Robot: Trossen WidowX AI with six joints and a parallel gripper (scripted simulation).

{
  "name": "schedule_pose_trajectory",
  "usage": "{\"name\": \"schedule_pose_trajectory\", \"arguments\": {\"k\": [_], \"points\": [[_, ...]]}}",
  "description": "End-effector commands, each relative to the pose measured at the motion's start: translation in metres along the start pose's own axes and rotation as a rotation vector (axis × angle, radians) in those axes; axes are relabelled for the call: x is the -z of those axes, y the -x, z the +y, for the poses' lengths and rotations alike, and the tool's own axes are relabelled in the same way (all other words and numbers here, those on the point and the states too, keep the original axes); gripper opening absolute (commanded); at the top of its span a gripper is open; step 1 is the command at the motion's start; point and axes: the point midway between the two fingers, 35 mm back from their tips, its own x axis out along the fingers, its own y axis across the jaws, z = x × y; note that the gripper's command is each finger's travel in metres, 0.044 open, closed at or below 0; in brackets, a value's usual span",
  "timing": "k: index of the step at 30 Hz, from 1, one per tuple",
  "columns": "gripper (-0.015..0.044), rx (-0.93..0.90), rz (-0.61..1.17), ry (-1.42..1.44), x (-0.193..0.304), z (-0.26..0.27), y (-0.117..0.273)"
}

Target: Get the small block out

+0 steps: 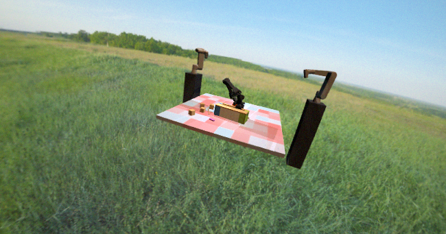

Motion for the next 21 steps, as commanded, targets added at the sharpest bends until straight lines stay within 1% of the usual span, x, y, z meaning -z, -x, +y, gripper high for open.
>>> {"name": "schedule_pose_trajectory", "arguments": {"k": [1,14,17,21], "points": [[0.04,-0.003,0.007,-0.006,0.009,0.002,-0.002],[0.04,-0.003,0.008,-0.007,0.029,0.002,-0.009],[0.04,-0.002,0.007,-0.005,0.034,0.002,0.006],[0.04,0.0,0.005,0.0,0.045,0.001,0.046]]}}
